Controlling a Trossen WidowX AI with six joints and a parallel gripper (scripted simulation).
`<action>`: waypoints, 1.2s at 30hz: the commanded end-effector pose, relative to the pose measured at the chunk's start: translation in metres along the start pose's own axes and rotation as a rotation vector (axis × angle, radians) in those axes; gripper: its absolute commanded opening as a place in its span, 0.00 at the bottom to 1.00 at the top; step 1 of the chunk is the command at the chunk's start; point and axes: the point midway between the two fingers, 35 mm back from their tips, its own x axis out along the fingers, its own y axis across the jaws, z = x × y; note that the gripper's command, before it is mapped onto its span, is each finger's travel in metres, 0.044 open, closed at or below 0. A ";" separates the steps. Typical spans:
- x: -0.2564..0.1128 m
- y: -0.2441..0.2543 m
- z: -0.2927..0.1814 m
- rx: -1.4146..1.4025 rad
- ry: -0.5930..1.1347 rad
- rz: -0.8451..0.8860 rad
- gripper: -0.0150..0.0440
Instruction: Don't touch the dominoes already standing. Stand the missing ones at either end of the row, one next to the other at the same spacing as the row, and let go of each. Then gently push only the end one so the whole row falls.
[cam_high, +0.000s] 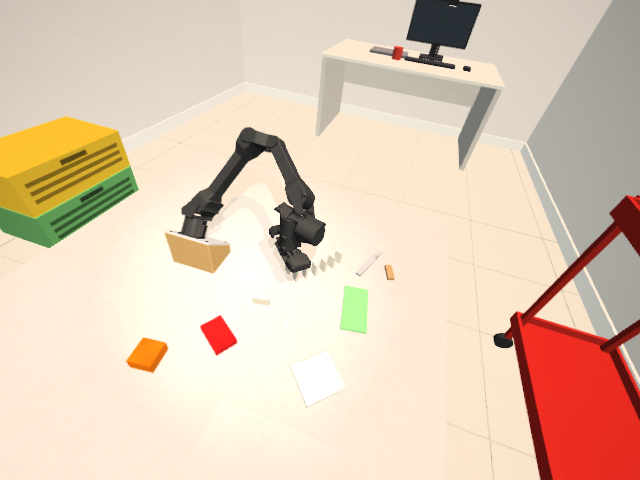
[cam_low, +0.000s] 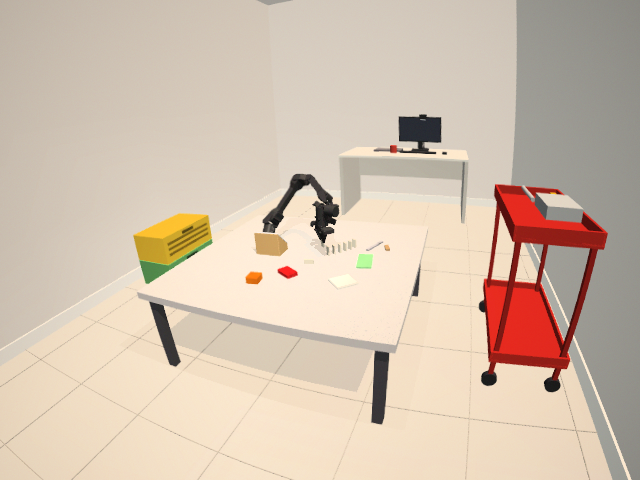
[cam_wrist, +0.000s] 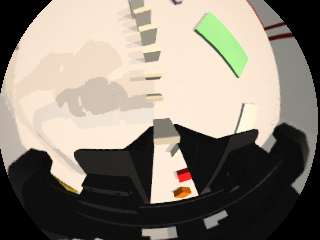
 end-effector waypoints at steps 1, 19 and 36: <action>0.026 0.002 -0.002 0.009 -0.004 0.010 0.44; 0.055 0.008 -0.004 0.010 -0.008 0.014 0.44; 0.052 0.007 -0.004 0.010 -0.007 0.013 1.00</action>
